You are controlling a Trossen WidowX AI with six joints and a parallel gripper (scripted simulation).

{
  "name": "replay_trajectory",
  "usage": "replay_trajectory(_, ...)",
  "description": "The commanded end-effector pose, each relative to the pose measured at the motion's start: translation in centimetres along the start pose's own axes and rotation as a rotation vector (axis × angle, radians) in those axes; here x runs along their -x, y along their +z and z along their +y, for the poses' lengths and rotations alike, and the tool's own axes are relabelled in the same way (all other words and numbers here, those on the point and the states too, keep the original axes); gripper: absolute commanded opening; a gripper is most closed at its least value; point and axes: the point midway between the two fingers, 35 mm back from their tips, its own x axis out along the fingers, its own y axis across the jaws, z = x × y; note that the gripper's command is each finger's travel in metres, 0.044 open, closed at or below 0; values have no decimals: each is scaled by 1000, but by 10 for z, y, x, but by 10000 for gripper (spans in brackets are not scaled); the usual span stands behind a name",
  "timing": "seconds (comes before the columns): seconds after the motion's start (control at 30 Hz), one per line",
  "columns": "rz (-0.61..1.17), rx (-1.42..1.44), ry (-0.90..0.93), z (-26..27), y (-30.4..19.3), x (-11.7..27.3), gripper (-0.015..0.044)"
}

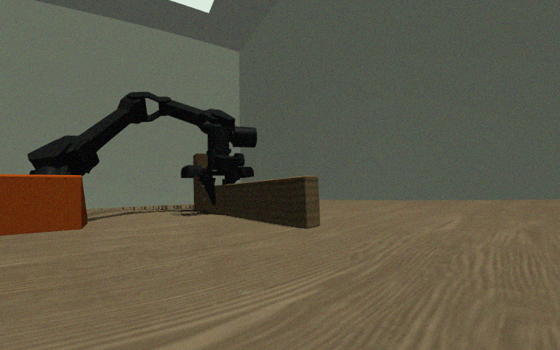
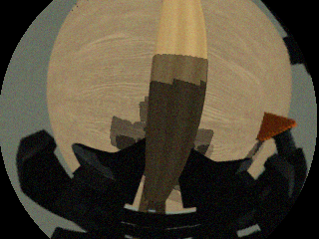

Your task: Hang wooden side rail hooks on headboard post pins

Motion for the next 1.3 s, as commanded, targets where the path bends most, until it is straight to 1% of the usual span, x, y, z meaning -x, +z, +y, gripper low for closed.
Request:
replay_trajectory(0.0,1,-53,-2,-3,0,0,0)
replay_trajectory(0.17,1,-90,-2,-6,0,0,0)
replay_trajectory(1.27,1,-91,-2,-8,-1,2,0)
